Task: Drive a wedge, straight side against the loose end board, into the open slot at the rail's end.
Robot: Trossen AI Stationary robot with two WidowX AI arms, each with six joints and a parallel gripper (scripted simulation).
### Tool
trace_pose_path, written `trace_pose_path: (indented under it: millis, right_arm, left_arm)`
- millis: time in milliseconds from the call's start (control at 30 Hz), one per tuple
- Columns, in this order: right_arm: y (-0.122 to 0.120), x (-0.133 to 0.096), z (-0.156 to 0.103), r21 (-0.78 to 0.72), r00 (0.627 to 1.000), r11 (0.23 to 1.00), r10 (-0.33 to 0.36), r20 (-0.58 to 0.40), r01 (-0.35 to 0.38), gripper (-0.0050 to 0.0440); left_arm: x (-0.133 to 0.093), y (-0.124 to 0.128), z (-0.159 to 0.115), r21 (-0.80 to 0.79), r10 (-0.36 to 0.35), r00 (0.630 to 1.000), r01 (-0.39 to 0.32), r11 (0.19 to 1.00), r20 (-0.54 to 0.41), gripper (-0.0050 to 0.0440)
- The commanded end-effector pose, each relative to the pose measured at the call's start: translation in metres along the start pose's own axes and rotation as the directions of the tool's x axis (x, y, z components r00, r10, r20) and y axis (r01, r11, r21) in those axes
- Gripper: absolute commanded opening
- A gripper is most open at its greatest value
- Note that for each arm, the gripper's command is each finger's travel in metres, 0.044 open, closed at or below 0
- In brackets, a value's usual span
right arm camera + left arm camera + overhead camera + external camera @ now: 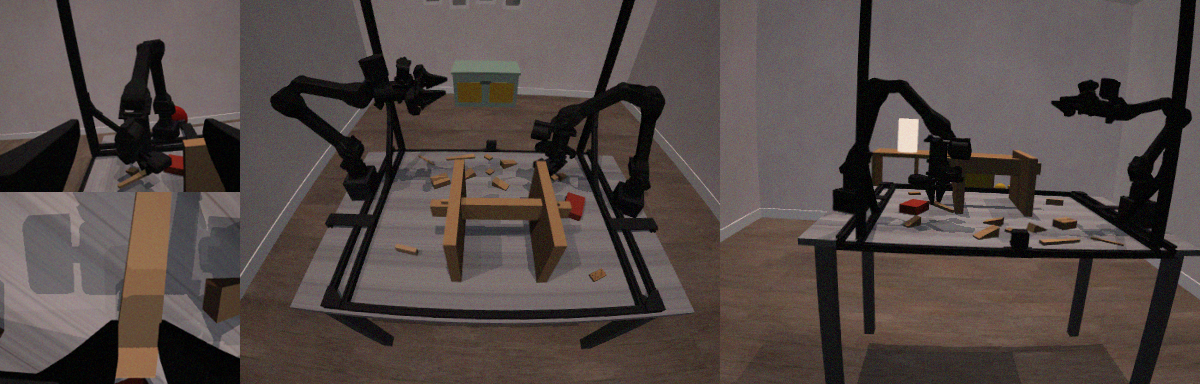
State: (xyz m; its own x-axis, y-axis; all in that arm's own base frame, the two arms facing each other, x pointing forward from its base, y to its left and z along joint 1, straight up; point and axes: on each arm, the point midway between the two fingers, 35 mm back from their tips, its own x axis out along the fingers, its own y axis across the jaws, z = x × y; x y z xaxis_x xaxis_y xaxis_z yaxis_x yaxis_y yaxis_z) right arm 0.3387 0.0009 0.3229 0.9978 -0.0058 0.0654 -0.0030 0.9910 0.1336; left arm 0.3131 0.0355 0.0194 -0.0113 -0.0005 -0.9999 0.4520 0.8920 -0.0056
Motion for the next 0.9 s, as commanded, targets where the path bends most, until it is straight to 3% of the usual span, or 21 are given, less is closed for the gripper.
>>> trace_pose_path:
  millis: [0, 67, 233, 300, 533, 800, 867]
  right_arm:
    - [0.002, 0.042, -0.024, 0.195, 1.0, 0.981, -0.009, -0.025, 0.014, 0.0248]
    - [0.003, 0.061, -0.036, 0.293, 1.0, 0.956, -0.013, -0.028, 0.021, 0.02]
    - [0.006, 0.101, -0.071, 0.5, 0.999, 0.865, -0.022, -0.034, 0.036, 0.0196]
    - [0.006, 0.101, -0.071, 0.5, 0.999, 0.865, -0.022, -0.034, 0.036, 0.0196]
    - [0.011, 0.146, -0.143, 0.765, 0.998, 0.641, -0.036, -0.043, 0.056, 0.0196]
    - [0.014, 0.169, -0.234, 0.943, 0.997, 0.325, -0.05, -0.053, 0.067, 0.0196]
    - [0.014, 0.169, -0.234, 0.943, 0.997, 0.325, -0.05, -0.053, 0.067, 0.0196]
  left_arm:
    - [-0.004, 0.001, 0.002, -0.002, 0.006, 1.0, -0.006, 1.0, 0.01, 0.0]
    - [-0.004, 0.001, 0.002, -0.002, 0.006, 1.0, -0.006, 1.0, 0.01, 0.0]
    - [-0.004, 0.001, 0.002, -0.002, 0.006, 1.0, -0.006, 1.0, 0.01, 0.0]
    - [-0.004, 0.001, 0.002, -0.002, 0.006, 1.0, -0.006, 1.0, 0.01, 0.0]
    - [-0.004, 0.001, 0.002, -0.002, 0.006, 1.0, -0.006, 1.0, 0.01, 0.0]
    - [-0.004, 0.001, 0.002, -0.002, 0.006, 1.0, -0.006, 1.0, 0.01, 0.0]
    - [-0.004, 0.001, 0.002, -0.002, 0.006, 1.0, -0.006, 1.0, 0.01, 0.0]
